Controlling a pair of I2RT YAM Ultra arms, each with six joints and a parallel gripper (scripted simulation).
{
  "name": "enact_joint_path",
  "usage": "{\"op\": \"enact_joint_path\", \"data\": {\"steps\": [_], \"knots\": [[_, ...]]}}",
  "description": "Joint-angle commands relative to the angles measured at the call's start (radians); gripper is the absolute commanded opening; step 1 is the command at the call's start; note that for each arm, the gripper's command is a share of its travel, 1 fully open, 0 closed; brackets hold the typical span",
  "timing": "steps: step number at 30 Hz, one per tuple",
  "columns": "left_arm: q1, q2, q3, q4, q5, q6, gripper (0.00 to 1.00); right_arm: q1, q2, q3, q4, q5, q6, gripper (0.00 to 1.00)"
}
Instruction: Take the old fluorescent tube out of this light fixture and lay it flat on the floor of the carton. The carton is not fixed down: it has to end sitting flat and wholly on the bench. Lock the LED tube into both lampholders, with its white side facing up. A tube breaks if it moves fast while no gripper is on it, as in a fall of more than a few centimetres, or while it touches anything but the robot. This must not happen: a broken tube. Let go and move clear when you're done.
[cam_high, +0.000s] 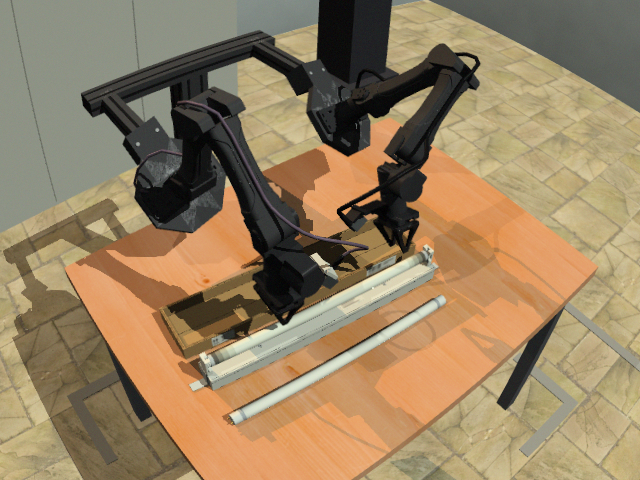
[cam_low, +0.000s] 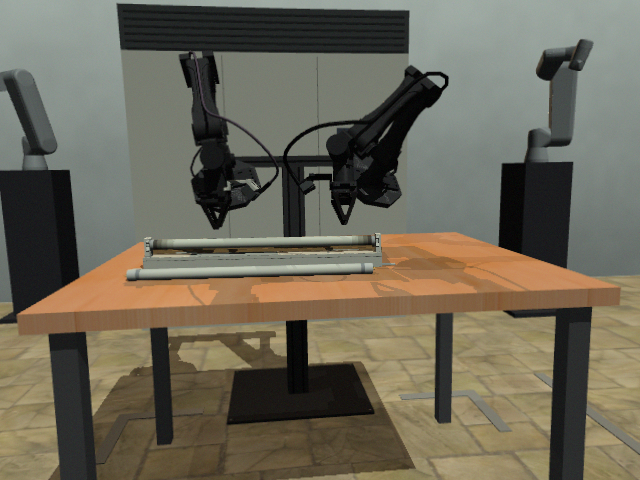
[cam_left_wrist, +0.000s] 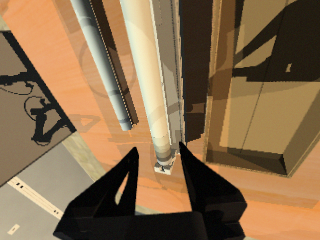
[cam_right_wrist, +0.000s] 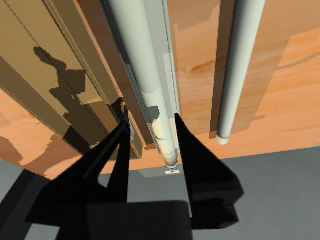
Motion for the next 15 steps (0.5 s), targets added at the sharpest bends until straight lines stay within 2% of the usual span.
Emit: {"op": "enact_joint_path", "data": {"steps": [1, 6, 9, 15], "knots": [[0.026, 0.027, 0.034, 0.066, 0.031, 0.036, 0.49, -0.016, 0.031, -0.025, 0.062, -0.027, -0.014, 0.49], [0.049, 0.064, 0.041, 0.112, 0.054, 0.065, 0.49, -0.023, 0.072, -0.035, 0.116, -0.033, -0.021, 0.49], [0.042, 0.066, 0.035, 0.087, 0.046, 0.048, 0.49, -0.018, 0.072, -0.022, 0.088, -0.031, -0.018, 0.49], [0.094, 0.115, 0.048, 0.175, 0.084, 0.101, 0.49, -0.032, 0.127, -0.054, 0.189, -0.040, -0.029, 0.49]]}}
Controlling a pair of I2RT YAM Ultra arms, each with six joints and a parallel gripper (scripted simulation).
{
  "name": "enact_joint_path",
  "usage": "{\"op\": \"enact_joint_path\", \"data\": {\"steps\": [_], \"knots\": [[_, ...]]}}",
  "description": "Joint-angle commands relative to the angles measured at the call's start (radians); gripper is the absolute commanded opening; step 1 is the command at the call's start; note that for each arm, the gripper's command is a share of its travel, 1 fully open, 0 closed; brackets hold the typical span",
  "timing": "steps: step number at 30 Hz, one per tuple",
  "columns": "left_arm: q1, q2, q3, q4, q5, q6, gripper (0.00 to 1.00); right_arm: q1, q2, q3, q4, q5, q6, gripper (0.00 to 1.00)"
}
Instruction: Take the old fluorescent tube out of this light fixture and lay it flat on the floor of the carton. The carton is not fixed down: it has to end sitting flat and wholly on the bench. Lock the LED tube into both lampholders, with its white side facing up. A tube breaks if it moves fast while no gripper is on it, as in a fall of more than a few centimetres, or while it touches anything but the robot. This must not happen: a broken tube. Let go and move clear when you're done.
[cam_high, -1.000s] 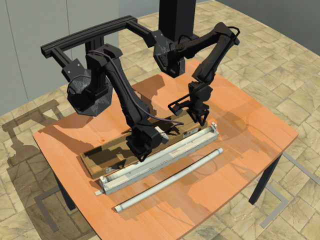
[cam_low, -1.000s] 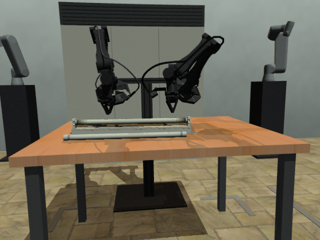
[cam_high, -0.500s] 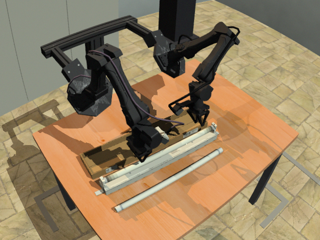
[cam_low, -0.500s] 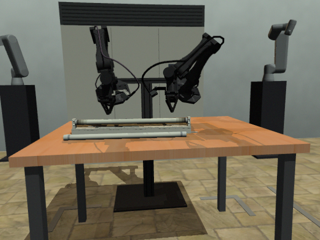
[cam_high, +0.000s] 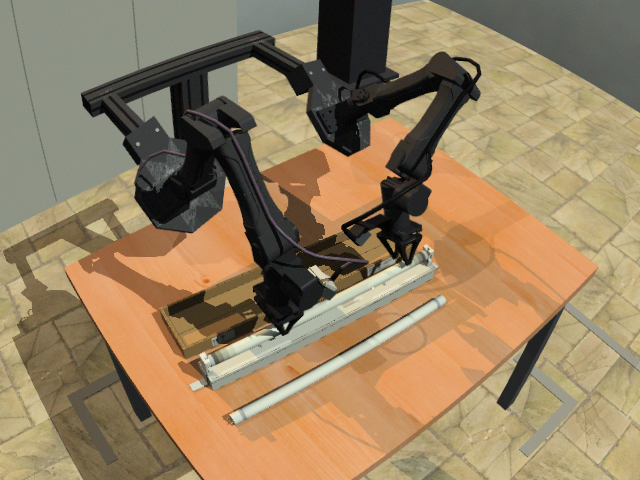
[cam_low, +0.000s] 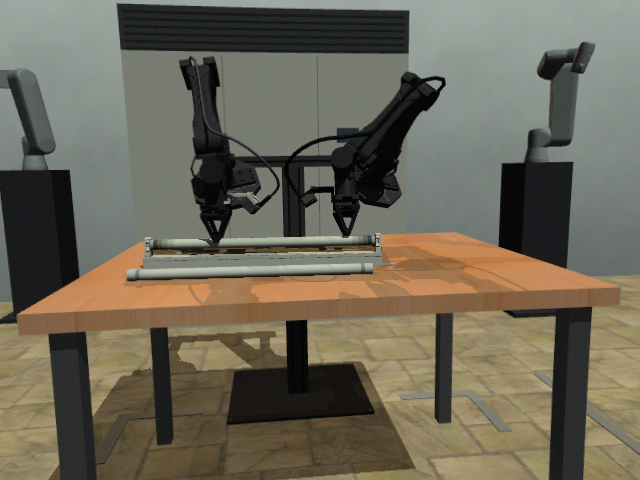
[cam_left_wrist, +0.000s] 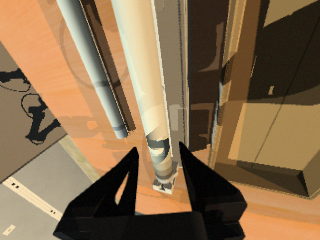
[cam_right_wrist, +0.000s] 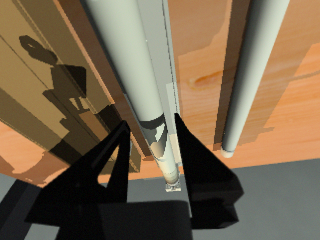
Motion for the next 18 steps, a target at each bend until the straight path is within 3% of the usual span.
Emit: {"op": "enact_joint_path", "data": {"steps": [1, 5, 11, 14, 17, 18], "knots": [[0.009, 0.034, 0.031, 0.058, 0.036, 0.036, 0.49, -0.013, 0.039, -0.022, 0.065, -0.028, -0.014, 0.49], [0.036, 0.065, 0.043, 0.088, 0.053, 0.054, 0.49, 0.000, 0.060, 0.002, 0.076, -0.029, -0.016, 0.49], [0.001, 0.013, 0.053, 0.044, 0.041, 0.040, 0.49, -0.002, 0.029, 0.020, 0.064, -0.029, -0.012, 0.49], [0.000, 0.065, -0.014, 0.051, 0.041, 0.025, 0.49, -0.013, 0.017, -0.014, 0.034, -0.029, -0.016, 0.49], [-0.001, 0.027, 0.047, 0.036, 0.041, 0.023, 0.49, -0.014, 0.017, -0.010, 0.045, -0.028, -0.006, 0.49], [-0.001, 0.021, 0.051, 0.032, 0.041, 0.025, 0.11, -0.014, 0.018, -0.009, 0.039, -0.028, -0.008, 0.49]]}}
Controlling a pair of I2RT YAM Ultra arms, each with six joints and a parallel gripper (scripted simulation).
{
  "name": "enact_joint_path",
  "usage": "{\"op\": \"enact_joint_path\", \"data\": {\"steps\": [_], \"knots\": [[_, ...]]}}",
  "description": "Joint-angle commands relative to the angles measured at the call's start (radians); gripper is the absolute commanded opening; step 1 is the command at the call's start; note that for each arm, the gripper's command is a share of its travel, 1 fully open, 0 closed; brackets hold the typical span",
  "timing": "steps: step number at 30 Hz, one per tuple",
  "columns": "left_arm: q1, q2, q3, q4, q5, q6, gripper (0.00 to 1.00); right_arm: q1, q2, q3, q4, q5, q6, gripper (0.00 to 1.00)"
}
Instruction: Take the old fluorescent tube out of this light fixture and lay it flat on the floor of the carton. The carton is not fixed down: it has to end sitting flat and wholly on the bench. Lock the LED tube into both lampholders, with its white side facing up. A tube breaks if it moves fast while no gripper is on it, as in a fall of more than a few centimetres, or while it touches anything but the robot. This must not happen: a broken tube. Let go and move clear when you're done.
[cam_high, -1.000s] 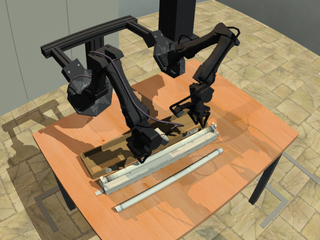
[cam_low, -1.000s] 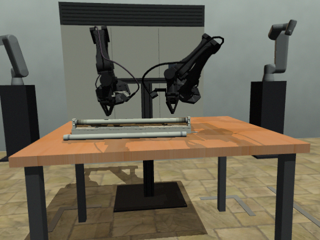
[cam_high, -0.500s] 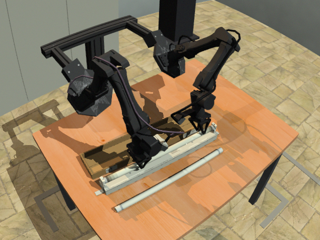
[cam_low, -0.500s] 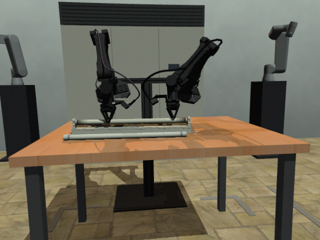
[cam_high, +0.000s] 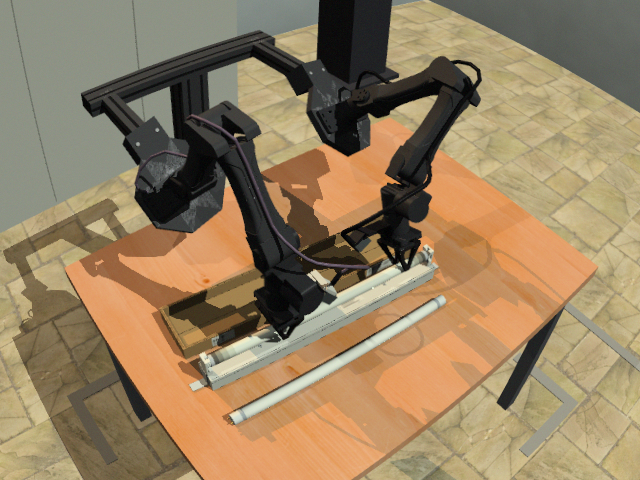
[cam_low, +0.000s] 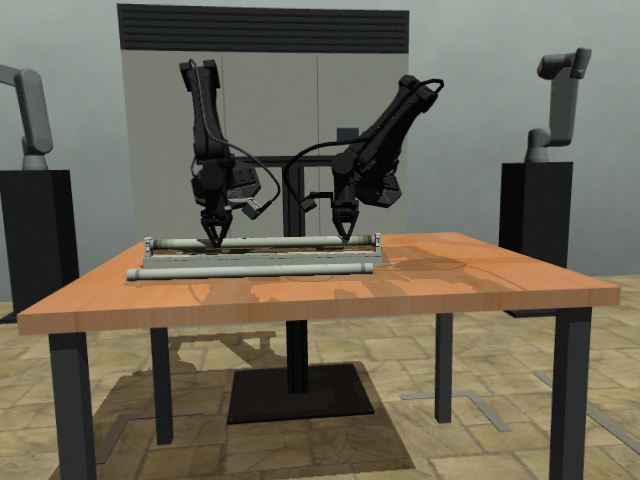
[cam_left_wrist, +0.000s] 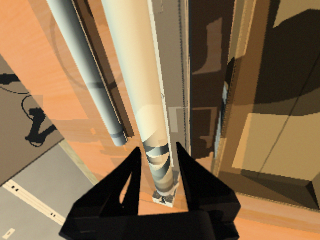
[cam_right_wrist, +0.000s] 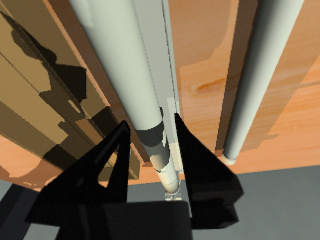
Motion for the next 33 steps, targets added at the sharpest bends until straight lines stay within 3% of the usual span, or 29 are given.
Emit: {"op": "enact_joint_path", "data": {"steps": [1, 16, 17, 33], "knots": [[-0.029, -0.028, 0.032, -0.015, 0.013, -0.005, 0.11, -0.009, -0.030, -0.005, -0.012, -0.021, -0.001, 0.49], [-0.029, -0.007, 0.007, -0.010, 0.012, -0.003, 0.11, -0.009, -0.030, -0.005, -0.012, -0.021, -0.001, 0.49], [-0.029, -0.007, 0.007, -0.010, 0.012, -0.003, 0.11, -0.009, -0.030, -0.005, -0.012, -0.021, -0.001, 0.11], [-0.029, -0.007, 0.007, -0.013, 0.012, -0.002, 0.11, -0.009, -0.012, -0.004, 0.012, -0.021, 0.003, 0.11]]}}
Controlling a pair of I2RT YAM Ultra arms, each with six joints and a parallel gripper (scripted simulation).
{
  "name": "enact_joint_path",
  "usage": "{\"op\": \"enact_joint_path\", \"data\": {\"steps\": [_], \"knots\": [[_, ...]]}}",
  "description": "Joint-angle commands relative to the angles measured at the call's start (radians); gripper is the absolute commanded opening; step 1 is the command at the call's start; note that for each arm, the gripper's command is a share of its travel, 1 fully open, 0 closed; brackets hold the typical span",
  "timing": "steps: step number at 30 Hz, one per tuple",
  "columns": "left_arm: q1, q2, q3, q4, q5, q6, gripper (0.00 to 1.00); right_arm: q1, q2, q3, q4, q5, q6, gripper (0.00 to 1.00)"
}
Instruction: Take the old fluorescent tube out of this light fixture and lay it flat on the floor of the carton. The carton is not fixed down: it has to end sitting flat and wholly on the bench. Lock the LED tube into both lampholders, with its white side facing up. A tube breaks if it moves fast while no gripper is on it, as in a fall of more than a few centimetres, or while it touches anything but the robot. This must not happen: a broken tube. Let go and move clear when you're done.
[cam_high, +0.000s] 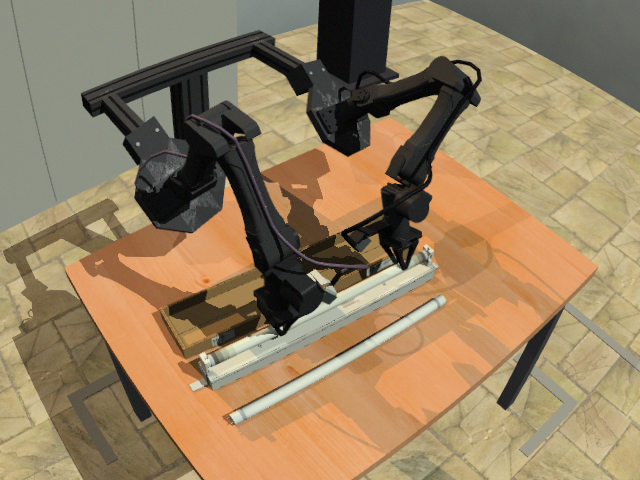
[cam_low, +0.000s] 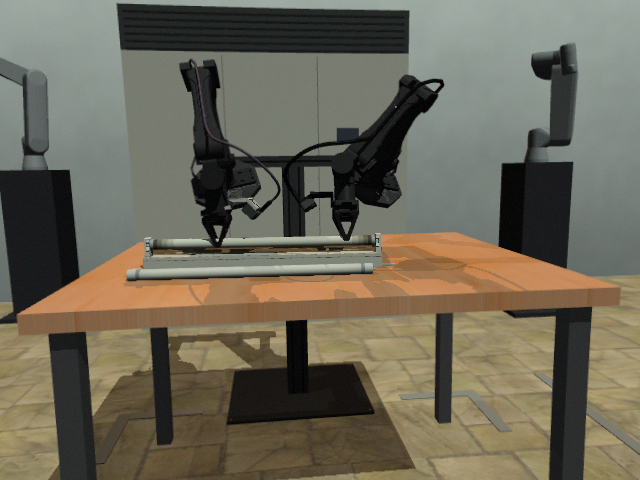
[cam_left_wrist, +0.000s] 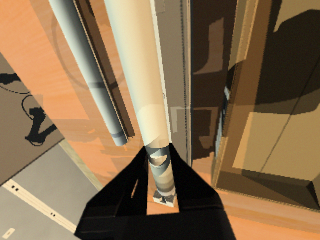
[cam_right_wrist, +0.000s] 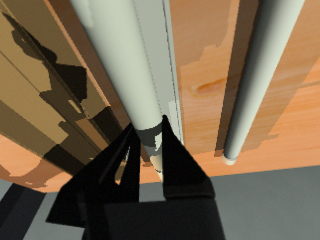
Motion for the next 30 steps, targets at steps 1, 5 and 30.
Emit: {"op": "enact_joint_path", "data": {"steps": [1, 5, 30], "knots": [[-0.029, -0.006, 0.005, -0.012, 0.012, -0.002, 0.11, -0.009, -0.011, -0.004, 0.015, -0.021, 0.004, 0.11], [-0.029, -0.008, -0.007, 0.016, 0.012, 0.010, 0.11, -0.007, -0.017, -0.016, 0.019, -0.021, 0.005, 0.11], [-0.027, -0.020, -0.053, 0.066, 0.011, 0.030, 0.11, 0.021, -0.044, -0.046, 0.048, -0.014, 0.009, 0.11]]}}
